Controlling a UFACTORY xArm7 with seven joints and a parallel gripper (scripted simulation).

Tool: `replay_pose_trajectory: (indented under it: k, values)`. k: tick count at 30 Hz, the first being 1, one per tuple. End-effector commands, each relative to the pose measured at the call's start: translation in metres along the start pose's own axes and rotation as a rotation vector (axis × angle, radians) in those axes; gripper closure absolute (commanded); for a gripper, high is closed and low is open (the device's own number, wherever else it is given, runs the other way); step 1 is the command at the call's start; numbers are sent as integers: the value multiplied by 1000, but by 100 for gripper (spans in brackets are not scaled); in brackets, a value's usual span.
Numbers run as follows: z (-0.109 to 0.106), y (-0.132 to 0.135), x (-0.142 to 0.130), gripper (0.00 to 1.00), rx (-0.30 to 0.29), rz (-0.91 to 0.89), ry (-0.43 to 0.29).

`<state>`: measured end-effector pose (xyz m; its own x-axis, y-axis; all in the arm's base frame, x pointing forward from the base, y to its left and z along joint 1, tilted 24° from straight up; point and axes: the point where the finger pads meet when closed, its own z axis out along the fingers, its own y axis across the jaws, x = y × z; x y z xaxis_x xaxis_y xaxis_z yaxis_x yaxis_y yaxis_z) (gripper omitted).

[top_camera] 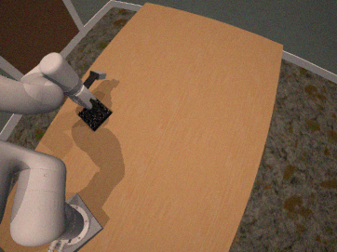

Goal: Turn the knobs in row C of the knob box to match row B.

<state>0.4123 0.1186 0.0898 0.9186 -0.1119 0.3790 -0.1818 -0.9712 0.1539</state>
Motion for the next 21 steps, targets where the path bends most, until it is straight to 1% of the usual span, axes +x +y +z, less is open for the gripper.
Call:
replay_pose_trajectory:
  k: [1, 8, 10, 21]
  values:
    - [-1, -1, 1, 92, 3, -82, 2]
    - [-1, -1, 1, 92, 3, -240, 2]
    - [-1, -1, 1, 92, 3, -240, 2]
    - [-1, -1, 1, 92, 3, -527, 3]
